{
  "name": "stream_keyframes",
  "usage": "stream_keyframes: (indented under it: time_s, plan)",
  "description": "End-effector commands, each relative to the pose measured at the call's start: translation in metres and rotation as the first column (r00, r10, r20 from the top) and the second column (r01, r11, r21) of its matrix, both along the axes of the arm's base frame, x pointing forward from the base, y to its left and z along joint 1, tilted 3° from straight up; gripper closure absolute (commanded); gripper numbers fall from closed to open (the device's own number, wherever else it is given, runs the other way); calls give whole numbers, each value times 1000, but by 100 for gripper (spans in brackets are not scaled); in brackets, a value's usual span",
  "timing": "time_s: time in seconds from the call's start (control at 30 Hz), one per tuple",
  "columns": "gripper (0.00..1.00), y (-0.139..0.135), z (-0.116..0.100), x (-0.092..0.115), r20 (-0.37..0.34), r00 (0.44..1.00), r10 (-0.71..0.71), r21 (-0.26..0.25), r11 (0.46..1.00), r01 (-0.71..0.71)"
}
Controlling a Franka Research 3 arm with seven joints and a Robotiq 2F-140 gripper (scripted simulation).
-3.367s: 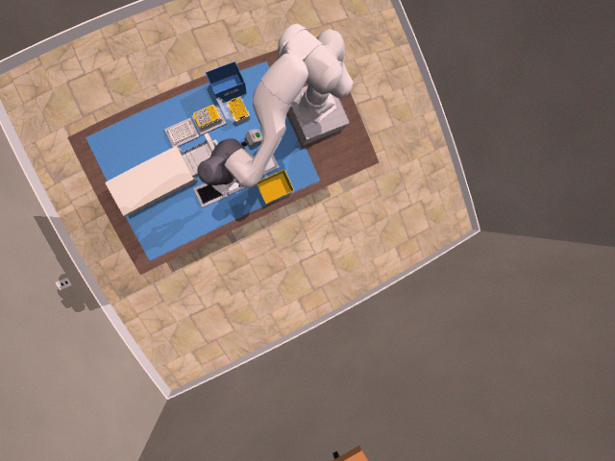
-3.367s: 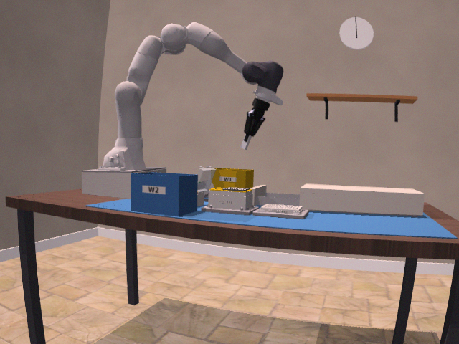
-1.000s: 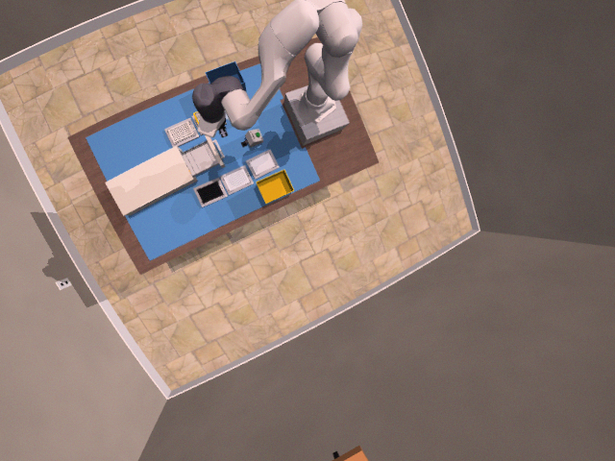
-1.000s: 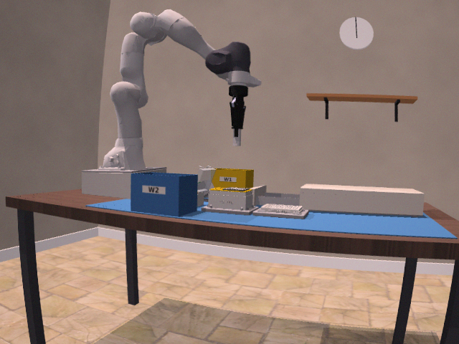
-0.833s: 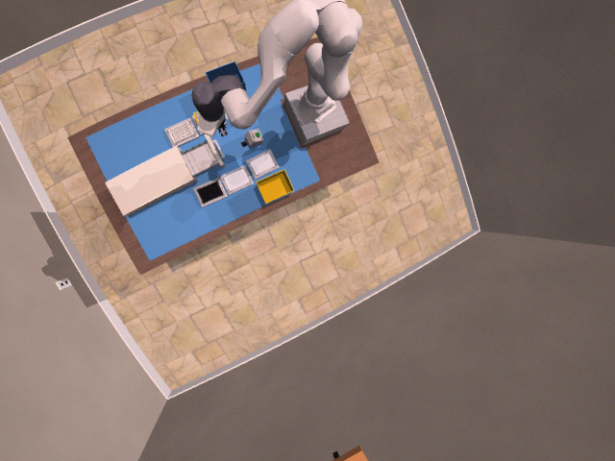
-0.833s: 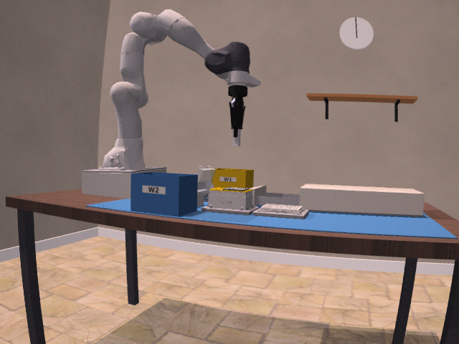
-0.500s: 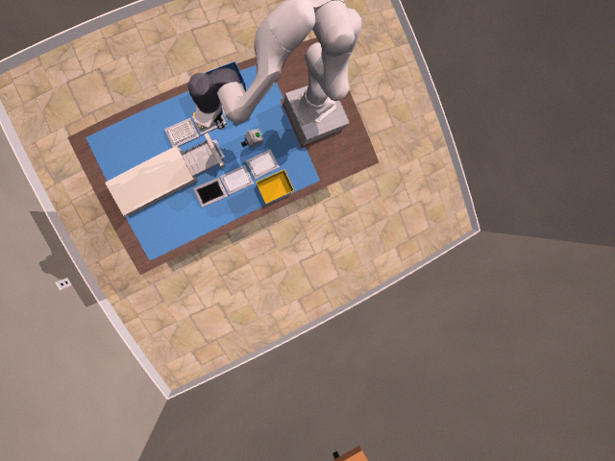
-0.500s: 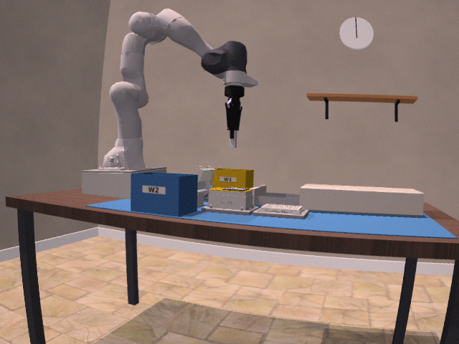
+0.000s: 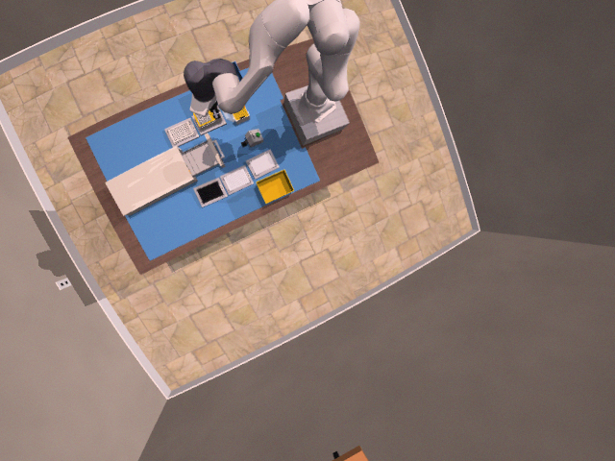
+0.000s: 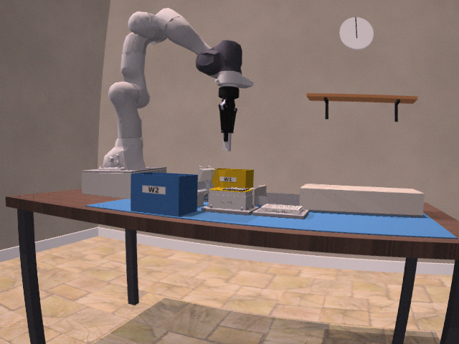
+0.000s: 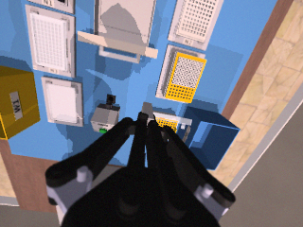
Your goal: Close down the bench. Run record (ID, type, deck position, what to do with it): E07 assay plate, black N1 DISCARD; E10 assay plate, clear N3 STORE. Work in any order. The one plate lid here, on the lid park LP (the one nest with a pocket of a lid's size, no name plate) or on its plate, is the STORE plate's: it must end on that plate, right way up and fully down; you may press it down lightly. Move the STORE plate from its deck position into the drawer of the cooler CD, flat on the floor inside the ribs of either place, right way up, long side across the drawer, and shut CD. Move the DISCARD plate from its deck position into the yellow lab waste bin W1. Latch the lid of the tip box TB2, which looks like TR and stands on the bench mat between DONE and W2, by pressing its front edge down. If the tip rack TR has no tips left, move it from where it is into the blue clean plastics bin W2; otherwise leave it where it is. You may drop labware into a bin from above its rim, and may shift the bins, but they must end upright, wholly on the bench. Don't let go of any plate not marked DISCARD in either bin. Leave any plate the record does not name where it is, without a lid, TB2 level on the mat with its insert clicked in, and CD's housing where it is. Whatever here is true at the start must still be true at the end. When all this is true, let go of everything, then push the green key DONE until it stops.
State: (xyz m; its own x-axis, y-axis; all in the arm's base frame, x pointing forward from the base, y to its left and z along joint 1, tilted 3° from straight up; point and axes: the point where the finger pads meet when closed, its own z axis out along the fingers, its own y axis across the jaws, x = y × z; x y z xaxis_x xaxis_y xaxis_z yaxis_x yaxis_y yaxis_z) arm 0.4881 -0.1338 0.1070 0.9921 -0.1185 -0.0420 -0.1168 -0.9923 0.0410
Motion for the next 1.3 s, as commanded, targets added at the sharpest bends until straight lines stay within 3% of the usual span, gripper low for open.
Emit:
stream_keyframes:
  time_s: [0.0, 0.5, 1.27]
  plan:
    - [100, -7, 0, 2, 6, 999, 47, 2, 999, -47]
    - [100, -66, -12, -6, 6, 999, 47, 2, 999, -47]
    - [100, -72, -13, -7, 6, 999, 47, 2, 999, -47]
